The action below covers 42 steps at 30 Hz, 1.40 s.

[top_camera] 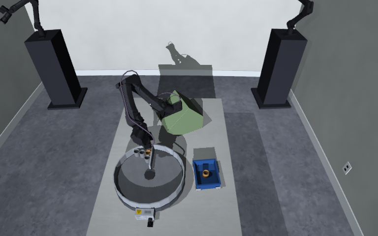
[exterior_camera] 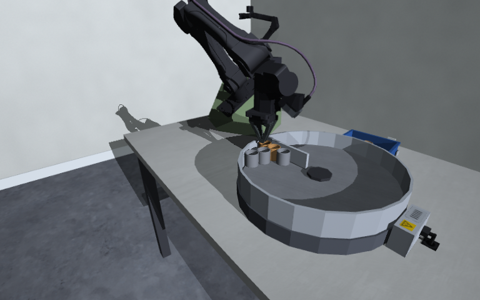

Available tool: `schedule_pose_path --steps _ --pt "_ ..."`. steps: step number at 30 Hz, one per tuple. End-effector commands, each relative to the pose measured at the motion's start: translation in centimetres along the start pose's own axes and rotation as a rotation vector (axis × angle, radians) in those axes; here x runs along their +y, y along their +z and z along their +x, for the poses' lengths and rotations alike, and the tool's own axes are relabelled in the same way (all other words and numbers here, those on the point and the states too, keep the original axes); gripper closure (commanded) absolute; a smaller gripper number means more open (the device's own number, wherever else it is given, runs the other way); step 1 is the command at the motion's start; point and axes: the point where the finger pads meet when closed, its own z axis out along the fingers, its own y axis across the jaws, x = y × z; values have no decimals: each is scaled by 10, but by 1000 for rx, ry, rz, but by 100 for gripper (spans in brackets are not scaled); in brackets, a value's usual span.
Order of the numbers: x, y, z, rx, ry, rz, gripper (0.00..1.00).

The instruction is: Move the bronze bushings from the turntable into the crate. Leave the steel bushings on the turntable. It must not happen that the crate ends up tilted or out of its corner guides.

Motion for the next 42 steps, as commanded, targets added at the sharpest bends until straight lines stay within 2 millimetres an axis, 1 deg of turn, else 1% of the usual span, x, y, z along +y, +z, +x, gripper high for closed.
schedule_pose_path --steps 1,24,27,32,34,36,42 --pt "-2 -7 -11 -51 7 8 87" --pt "-1 -6 -11 -50 6 8 87" --pt "6 0 -6 -32 -14 -4 87" --pt "8 6 -5 -18 -15 -9 87" --pt "8 6 -5 -18 -13 -9 87" --pt "1 1 -9 -35 2 2 87" --pt "-1 -2 -9 -44 11 8 87"
